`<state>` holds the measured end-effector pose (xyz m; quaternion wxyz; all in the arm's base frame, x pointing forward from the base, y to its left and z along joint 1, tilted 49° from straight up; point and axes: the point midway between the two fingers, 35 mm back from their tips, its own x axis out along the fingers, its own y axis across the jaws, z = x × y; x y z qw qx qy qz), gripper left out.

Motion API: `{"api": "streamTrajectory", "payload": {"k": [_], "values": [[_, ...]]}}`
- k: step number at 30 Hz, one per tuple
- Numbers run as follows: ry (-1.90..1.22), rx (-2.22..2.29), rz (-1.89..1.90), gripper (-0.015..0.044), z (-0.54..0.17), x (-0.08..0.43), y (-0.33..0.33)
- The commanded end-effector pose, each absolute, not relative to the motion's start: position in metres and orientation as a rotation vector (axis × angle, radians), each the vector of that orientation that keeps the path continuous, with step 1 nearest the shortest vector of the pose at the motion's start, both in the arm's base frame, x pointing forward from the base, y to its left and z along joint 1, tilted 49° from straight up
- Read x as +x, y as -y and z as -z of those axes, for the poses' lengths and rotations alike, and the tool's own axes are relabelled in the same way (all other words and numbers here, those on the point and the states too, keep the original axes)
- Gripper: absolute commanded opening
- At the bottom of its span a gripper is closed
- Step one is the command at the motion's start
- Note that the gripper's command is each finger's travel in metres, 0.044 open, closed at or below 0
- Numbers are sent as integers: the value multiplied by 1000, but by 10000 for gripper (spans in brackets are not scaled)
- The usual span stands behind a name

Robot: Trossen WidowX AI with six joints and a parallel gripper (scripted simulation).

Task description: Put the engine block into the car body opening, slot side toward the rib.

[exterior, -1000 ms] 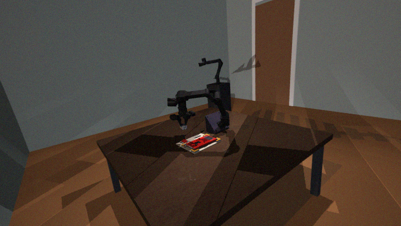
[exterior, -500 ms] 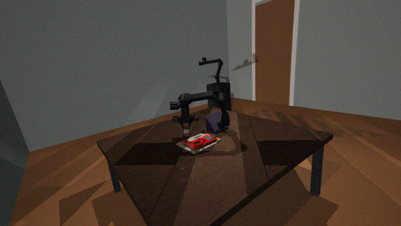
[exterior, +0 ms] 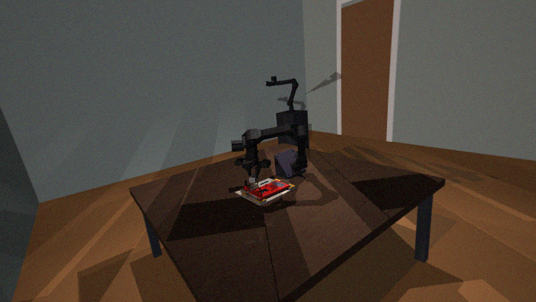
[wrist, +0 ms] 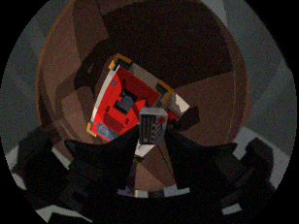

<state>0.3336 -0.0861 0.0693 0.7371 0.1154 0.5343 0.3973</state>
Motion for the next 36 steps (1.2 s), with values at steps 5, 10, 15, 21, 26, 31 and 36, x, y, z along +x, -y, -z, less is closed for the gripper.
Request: {"api": "streamTrajectory", "payload": {"k": [5, 10, 15, 21, 26, 31, 36], "values": [[-1272, 458, -752, 0, -80, 333, 63], [-1330, 581, -674, 0, -86, 332, 49], [-1386, 702, -593, 0, -92, 330, 36], [-1417, 771, -545, 53, -96, 329, 29], [-1434, 809, -512, 159, -96, 329, 29], [-1439, 819, -503, 159, -96, 329, 29], [-1430, 799, -521, 159, -96, 329, 29]]}}
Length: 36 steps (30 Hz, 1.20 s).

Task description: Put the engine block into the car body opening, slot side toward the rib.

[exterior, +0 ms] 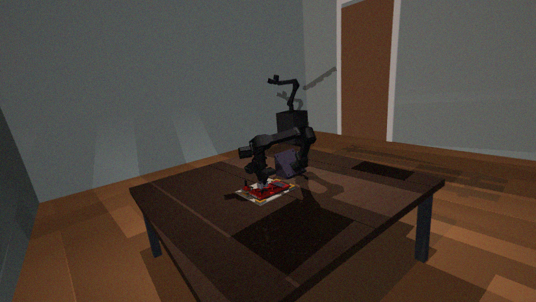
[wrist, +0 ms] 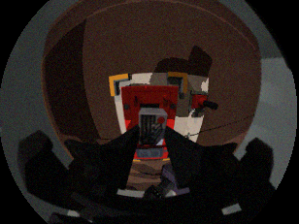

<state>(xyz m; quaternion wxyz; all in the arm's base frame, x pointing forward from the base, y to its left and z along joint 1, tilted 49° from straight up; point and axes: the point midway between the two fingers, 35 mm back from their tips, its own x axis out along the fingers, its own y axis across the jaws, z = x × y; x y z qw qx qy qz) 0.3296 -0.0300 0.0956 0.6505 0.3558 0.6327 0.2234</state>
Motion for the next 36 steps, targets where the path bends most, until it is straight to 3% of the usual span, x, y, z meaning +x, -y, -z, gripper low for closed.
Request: {"api": "streamTrajectory", "payload": {"k": [1, 36], "values": [[-1425, 788, -531, 159, -96, 330, 29], [-1448, 841, -485, 159, -97, 330, 27]]}}
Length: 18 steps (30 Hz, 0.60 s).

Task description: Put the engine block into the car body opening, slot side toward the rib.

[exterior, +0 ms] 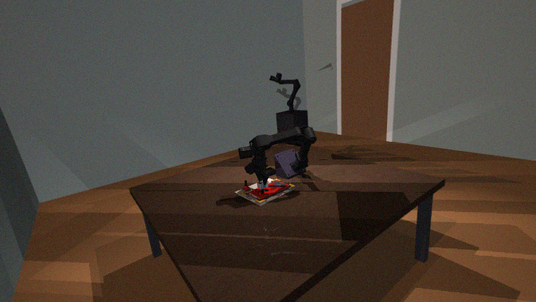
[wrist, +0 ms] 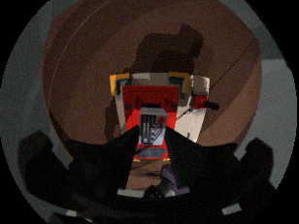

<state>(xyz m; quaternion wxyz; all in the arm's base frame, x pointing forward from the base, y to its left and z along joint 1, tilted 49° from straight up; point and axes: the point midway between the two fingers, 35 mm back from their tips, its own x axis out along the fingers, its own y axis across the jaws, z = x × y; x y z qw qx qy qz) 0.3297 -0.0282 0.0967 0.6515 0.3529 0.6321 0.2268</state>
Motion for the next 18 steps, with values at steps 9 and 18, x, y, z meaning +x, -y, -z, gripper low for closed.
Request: {"api": "streamTrajectory", "payload": {"k": [9, 18], "values": [[-1403, 741, -570, 159, -96, 331, 26], [-1412, 761, -553, 159, -95, 331, 24]]}}
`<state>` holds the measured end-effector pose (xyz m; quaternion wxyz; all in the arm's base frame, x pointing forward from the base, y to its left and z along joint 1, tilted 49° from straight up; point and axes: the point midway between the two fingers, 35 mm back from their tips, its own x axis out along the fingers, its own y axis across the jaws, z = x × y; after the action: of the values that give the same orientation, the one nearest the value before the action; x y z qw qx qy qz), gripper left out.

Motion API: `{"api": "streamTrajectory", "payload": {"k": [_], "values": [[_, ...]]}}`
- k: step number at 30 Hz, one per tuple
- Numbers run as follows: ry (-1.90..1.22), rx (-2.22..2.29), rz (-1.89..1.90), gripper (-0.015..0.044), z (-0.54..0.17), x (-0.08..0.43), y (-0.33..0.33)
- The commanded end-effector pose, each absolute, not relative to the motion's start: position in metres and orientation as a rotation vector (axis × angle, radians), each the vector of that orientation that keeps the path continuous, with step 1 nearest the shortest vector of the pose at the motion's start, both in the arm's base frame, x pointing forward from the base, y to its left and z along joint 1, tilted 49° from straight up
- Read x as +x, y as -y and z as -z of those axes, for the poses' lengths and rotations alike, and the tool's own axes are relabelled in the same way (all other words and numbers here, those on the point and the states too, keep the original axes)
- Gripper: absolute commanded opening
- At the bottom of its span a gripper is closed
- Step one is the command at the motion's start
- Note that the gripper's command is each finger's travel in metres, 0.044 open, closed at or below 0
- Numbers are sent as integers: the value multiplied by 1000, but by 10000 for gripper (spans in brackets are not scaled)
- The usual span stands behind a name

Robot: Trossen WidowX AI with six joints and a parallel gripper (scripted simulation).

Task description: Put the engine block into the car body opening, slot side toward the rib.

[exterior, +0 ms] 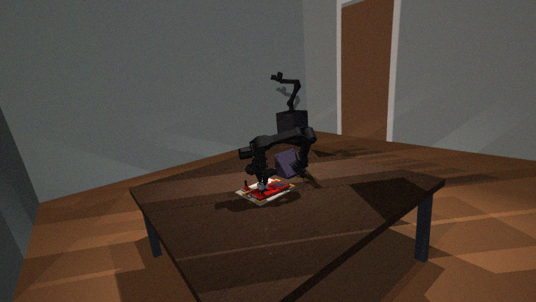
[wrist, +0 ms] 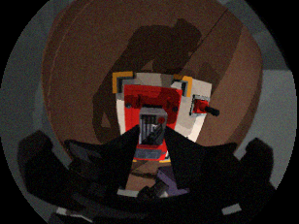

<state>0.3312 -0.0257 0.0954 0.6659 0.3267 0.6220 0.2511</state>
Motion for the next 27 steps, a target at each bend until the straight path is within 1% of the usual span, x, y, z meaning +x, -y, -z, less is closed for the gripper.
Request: {"api": "streamTrajectory", "payload": {"k": [1, 27], "values": [[-1415, 768, -548, 159, -95, 331, 24], [-1411, 758, -556, 159, -92, 331, 21]]}}
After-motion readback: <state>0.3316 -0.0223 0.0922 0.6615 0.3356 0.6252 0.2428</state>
